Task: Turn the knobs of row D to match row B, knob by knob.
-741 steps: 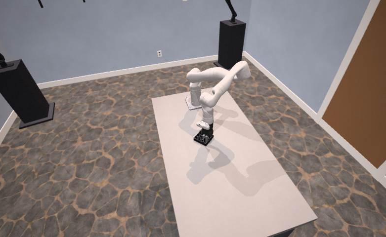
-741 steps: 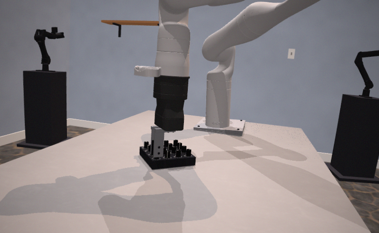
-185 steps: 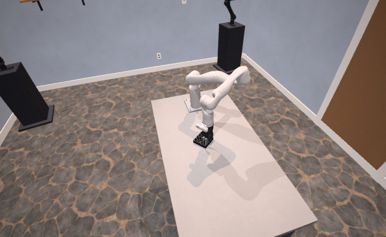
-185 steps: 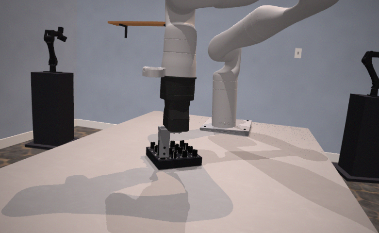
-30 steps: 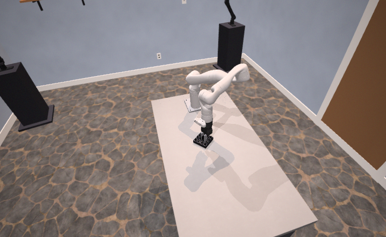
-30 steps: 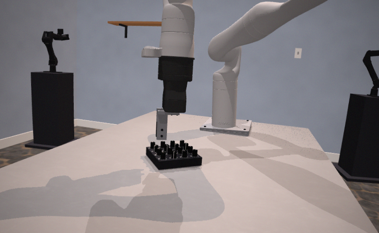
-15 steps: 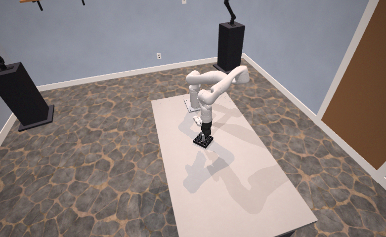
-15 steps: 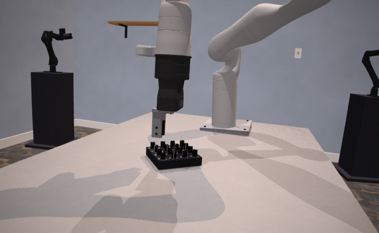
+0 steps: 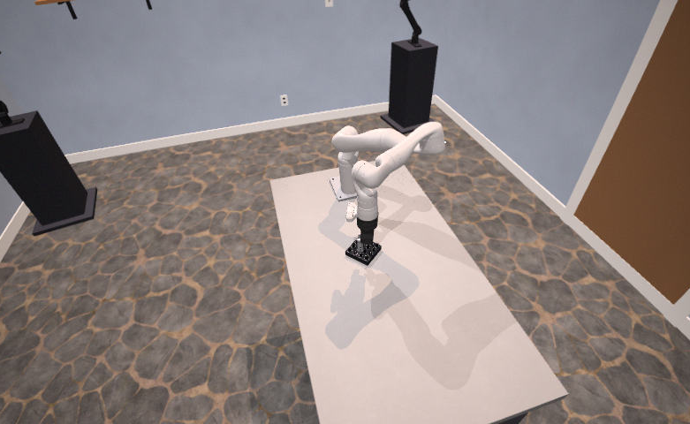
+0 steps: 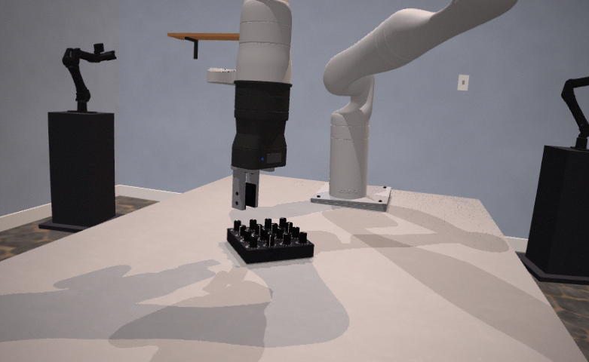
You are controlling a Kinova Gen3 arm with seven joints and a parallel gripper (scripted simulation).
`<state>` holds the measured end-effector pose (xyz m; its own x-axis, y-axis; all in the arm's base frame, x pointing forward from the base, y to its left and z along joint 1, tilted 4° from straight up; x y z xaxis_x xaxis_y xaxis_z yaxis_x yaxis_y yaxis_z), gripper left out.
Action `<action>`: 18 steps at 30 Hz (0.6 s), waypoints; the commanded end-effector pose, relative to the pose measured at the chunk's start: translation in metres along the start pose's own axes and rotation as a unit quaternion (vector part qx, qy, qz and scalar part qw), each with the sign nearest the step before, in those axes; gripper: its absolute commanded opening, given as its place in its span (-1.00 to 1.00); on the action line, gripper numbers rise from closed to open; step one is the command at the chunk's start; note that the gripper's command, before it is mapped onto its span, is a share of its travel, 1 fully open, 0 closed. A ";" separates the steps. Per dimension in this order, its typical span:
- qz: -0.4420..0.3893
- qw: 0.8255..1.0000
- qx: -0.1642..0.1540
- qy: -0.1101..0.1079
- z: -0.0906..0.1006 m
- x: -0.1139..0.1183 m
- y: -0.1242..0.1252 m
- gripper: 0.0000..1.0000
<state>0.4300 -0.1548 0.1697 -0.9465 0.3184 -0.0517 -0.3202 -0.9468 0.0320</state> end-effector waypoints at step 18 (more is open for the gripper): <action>-0.289 0.957 0.003 0.000 0.004 0.003 0.000 -0.07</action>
<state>0.4273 -0.1522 0.1738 -0.6171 0.7844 -0.0626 -0.7858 -0.6184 -0.0015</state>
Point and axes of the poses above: the point where the finger pads meet when closed, its own z axis back along the fingers, its own x axis across the jaws, y = z × x, the point moved 7 cm from there along z, back along the fingers, and after that the axes turned 14 degrees about z, right-handed, at the moved point
